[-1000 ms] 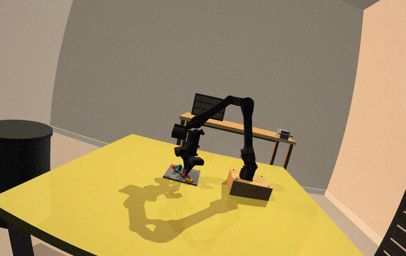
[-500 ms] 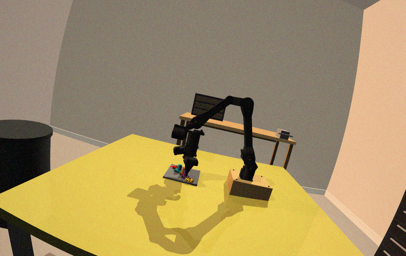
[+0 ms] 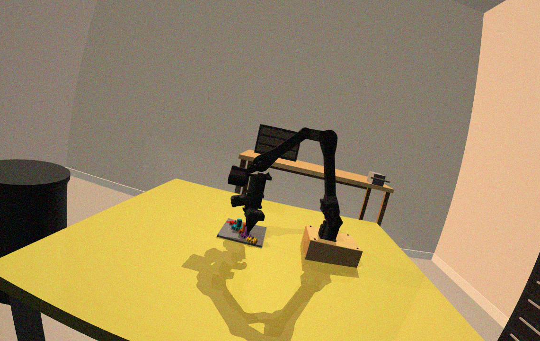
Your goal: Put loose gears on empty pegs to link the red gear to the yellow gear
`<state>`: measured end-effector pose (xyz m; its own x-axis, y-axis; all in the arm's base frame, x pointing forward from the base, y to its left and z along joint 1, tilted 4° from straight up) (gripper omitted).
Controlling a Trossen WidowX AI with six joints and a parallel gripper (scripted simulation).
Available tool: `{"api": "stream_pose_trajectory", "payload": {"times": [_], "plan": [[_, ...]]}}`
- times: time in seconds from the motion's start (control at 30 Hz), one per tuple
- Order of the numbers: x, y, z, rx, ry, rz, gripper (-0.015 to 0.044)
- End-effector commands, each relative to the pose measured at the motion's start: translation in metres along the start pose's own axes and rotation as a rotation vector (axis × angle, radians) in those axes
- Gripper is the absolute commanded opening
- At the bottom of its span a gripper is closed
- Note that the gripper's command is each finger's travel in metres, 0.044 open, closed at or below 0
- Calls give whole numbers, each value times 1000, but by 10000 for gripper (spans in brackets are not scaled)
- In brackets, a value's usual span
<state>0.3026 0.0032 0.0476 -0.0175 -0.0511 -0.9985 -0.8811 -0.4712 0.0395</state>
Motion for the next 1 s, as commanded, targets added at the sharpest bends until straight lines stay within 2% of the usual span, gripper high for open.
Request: {"api": "stream_pose_trajectory", "payload": {"times": [0.0, 0.17, 0.3, 0.33, 0.47, 0.67, 0.97], "plan": [[-14, -2, -1, -57, 6, -5, 140], [-46, -1, -1, -132, 6, -5, 140], [-48, -1, 0, -135, 6, -5, 140], [-43, -2, -1, -114, 4, -6, 166], [-88, 2, 1, -115, 4, -6, 271], [-91, 2, 2, -115, 4, -6, 429], [-91, 2, 2, -115, 4, -6, 440]]}}
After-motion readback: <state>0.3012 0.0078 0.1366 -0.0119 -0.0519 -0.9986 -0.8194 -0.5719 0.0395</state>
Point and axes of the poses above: the point midway between the two fingers, 35 mm back from their tips, its own x axis out along the fingers, its own z axis across the jaws, y = z × x, the point moved 5 cm from there along -x, back along the fingers, and after that the axes turned 14 degrees about -x, right-handed, at the moved point
